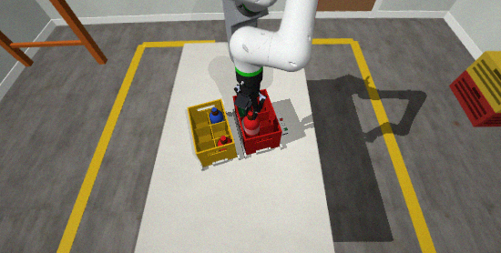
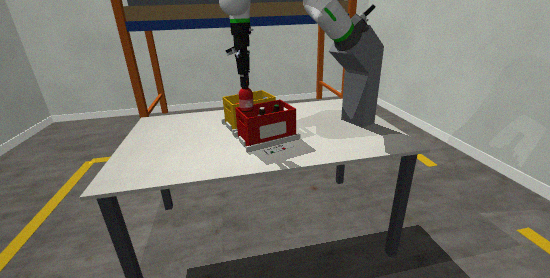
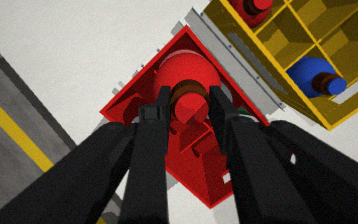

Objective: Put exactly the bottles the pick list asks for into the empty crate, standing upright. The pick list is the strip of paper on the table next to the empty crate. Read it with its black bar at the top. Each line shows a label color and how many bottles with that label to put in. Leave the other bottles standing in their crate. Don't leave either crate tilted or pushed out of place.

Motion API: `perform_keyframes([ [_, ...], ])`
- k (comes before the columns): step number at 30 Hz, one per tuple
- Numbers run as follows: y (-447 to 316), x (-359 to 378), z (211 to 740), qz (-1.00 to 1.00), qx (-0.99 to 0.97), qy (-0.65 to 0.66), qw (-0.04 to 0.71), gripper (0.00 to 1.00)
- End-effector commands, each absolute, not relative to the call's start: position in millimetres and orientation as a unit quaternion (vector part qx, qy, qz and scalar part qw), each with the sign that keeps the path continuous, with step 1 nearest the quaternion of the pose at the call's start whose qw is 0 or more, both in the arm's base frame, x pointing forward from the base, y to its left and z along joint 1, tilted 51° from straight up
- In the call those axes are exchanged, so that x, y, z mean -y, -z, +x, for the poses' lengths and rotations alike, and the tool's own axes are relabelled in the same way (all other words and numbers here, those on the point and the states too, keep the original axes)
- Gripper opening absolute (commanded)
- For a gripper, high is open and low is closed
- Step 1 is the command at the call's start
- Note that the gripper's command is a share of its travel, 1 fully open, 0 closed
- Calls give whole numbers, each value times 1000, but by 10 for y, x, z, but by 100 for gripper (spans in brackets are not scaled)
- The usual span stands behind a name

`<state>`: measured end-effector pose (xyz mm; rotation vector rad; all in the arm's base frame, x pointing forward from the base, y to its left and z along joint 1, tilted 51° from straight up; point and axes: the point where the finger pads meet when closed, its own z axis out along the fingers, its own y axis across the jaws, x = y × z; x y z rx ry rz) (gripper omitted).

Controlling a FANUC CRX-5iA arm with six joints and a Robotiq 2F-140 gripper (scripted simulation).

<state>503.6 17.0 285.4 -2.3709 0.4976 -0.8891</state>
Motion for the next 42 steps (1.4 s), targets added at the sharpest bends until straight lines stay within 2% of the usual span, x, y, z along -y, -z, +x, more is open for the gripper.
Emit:
perform_keyframes([
  [1,-2859,-168,5041,-883,-185,332,277,10],
  [42,-2627,-301,5296,-883,-185,332,277,10],
])
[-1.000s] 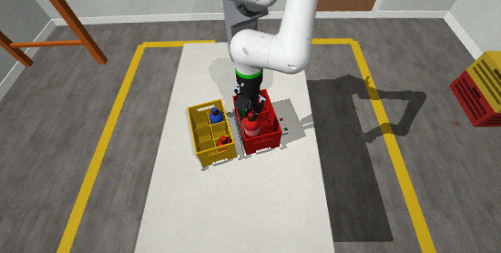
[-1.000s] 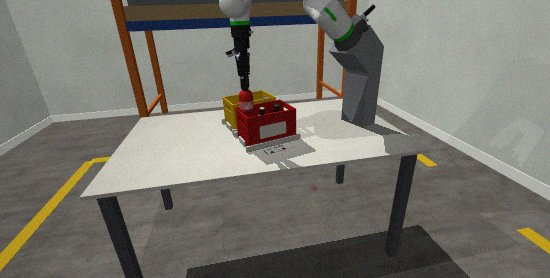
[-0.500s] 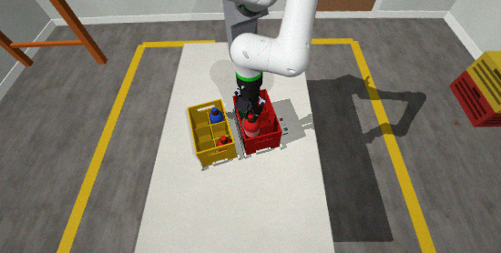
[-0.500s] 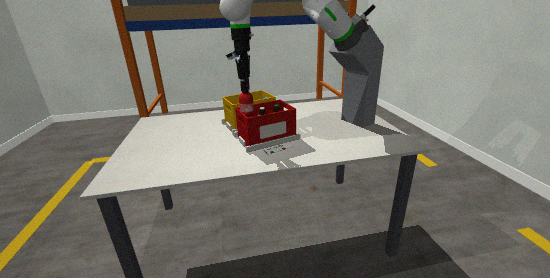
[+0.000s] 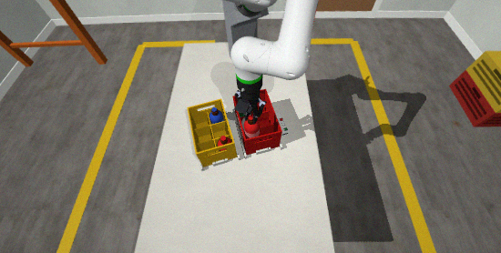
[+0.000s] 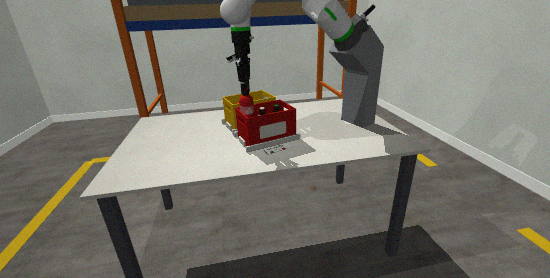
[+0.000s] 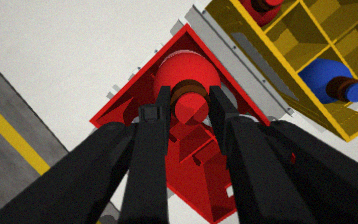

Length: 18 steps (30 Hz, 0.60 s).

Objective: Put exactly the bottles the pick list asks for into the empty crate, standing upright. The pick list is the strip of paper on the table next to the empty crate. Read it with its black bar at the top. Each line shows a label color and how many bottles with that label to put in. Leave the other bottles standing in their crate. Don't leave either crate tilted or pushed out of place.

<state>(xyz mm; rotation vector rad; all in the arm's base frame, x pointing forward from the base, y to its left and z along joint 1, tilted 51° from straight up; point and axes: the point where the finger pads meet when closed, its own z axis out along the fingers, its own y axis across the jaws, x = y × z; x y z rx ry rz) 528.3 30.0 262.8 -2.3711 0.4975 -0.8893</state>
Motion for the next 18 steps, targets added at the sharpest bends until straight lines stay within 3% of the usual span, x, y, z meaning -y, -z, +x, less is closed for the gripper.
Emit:
perform_keyframes([
  [1,-2621,-305,5303,-883,-185,332,277,10],
  [18,-2527,-360,5406,-883,-185,332,277,10],
])
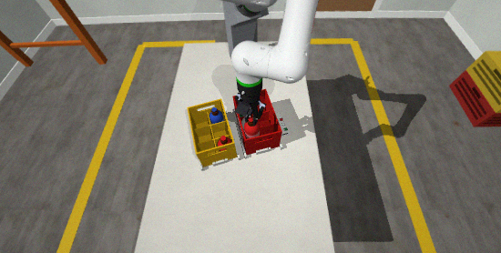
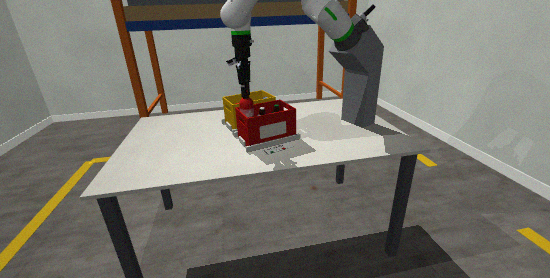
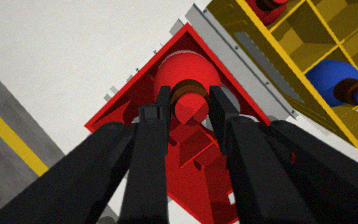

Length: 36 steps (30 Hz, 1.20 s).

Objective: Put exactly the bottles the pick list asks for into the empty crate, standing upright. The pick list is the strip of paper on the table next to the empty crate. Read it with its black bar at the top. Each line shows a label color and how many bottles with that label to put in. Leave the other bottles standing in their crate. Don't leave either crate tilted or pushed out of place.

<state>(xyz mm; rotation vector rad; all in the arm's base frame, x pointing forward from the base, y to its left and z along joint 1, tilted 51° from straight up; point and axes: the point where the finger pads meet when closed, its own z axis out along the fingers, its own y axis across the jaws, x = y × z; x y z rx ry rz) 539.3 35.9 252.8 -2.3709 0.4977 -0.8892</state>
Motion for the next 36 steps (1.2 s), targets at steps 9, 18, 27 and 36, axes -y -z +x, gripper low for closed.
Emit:
perform_keyframes([
  [9,-2483,-386,5454,-883,-185,332,277,10],
  [18,-2427,-419,5516,-883,-185,332,277,10],
  [27,-2383,-444,5565,-883,-185,332,277,10],
  [36,-2327,-477,5626,-883,-185,332,277,10],
])
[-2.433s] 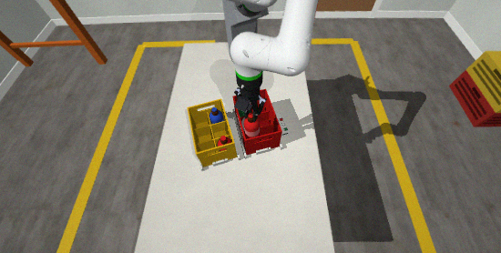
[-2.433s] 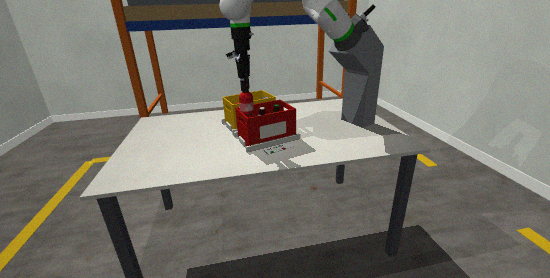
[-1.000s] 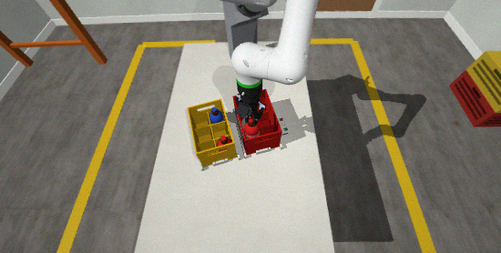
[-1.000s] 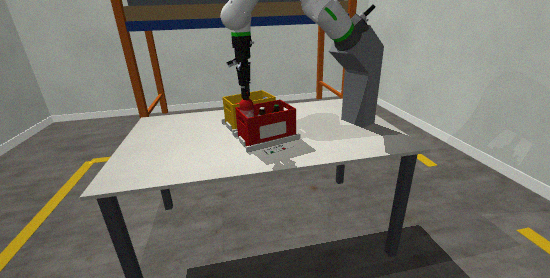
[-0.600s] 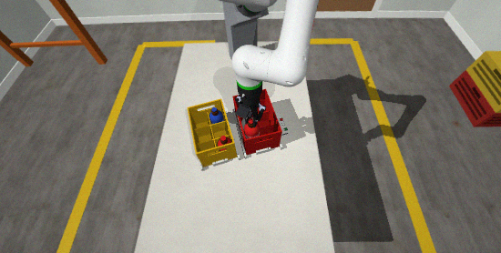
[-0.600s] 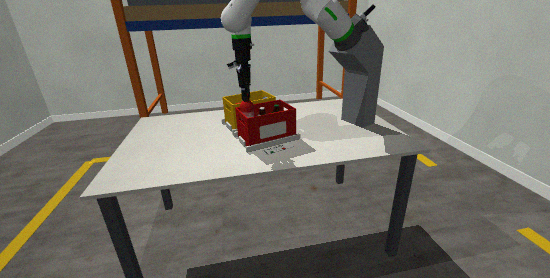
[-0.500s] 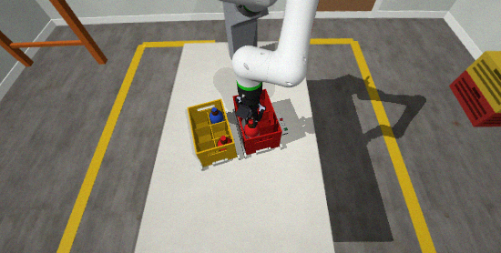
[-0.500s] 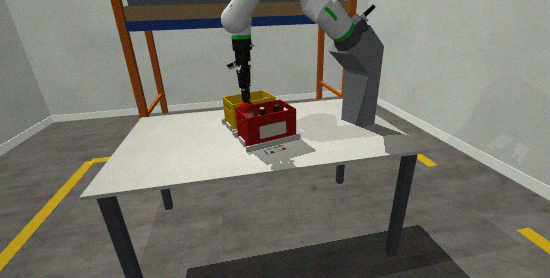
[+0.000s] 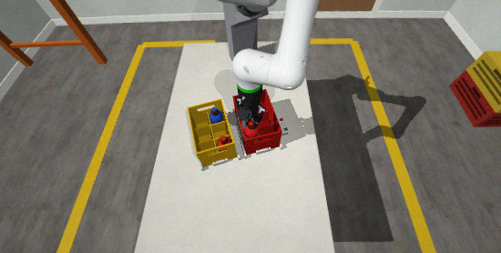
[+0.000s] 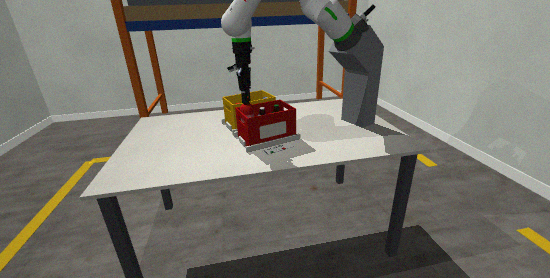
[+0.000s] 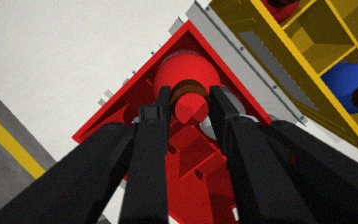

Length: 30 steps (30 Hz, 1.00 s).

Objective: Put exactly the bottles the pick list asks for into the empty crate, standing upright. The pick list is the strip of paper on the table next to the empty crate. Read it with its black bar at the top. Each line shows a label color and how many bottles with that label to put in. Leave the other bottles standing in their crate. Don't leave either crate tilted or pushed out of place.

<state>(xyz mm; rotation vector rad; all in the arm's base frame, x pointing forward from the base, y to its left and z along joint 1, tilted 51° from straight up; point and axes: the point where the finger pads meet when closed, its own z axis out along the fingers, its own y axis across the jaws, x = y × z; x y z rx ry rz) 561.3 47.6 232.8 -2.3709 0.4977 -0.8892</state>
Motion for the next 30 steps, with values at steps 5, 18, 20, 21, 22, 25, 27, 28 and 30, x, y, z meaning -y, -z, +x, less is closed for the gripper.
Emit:
perform_keyframes([
  [5,-2295,-495,5660,-883,-185,332,277,10],
  [18,-2226,-536,5736,-883,-185,332,277,10],
  [20,-2214,-543,5750,-883,-185,332,277,10],
  [21,-2207,-547,5757,-883,-185,332,277,10],
  [22,-2201,-550,5764,-883,-185,332,277,10],
  [25,-2195,-554,5771,-883,-185,332,277,10],
  [27,-2182,-561,5784,-883,-185,332,277,10],
  [28,-2176,-565,5791,-883,-185,332,277,10],
  [30,-2163,-572,5805,-883,-185,332,277,10],
])
